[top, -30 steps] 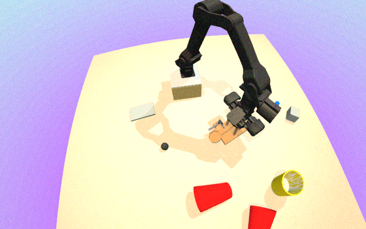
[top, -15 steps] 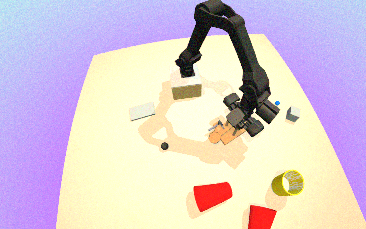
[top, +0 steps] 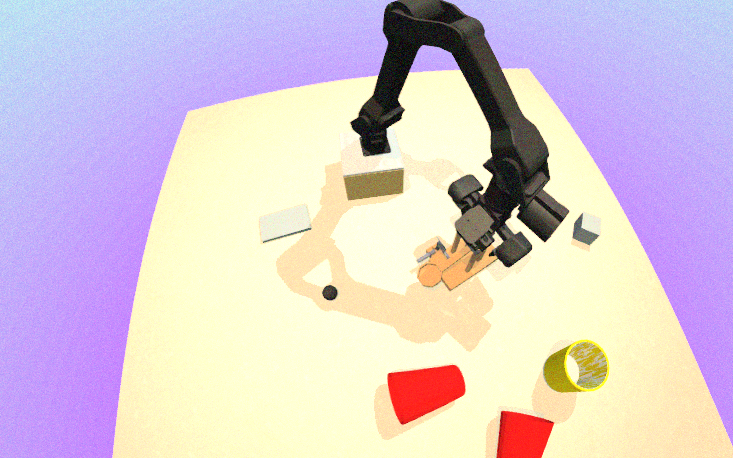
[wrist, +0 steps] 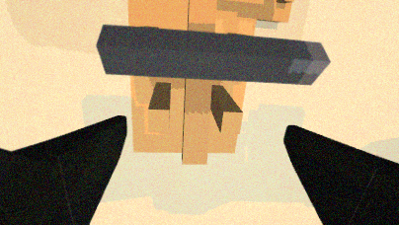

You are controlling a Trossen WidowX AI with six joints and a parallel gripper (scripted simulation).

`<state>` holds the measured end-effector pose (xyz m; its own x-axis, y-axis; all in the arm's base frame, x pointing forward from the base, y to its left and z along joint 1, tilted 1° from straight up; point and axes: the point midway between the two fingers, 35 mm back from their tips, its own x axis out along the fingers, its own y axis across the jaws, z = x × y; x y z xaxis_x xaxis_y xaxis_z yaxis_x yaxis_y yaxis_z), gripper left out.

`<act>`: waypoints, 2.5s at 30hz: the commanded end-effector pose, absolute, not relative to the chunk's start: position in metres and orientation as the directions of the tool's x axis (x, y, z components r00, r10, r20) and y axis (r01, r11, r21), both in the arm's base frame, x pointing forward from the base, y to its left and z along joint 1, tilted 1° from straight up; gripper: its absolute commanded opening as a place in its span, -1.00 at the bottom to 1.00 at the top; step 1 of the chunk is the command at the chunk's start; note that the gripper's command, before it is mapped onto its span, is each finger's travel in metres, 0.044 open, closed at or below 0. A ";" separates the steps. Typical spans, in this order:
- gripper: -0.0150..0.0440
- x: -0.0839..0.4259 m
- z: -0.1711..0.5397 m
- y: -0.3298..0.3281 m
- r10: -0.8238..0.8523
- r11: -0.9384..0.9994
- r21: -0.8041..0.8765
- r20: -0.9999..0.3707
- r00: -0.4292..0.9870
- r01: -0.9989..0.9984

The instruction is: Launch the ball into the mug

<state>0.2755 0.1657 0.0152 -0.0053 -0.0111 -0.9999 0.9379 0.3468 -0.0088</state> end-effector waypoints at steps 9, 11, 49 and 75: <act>1.00 0.280 0.069 0.169 0.013 0.353 0.038 -0.999 0.035 0.935; 1.00 0.280 0.069 0.169 0.013 0.395 0.038 -0.999 0.035 0.918; 1.00 0.278 0.073 0.169 0.014 0.989 0.008 -0.999 0.039 -0.148; 1.00 0.277 0.076 0.168 0.014 0.500 -0.028 -0.999 0.041 -0.865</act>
<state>0.2770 0.1689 0.0756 0.0398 0.0164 -0.9991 -0.8172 0.5759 -0.0231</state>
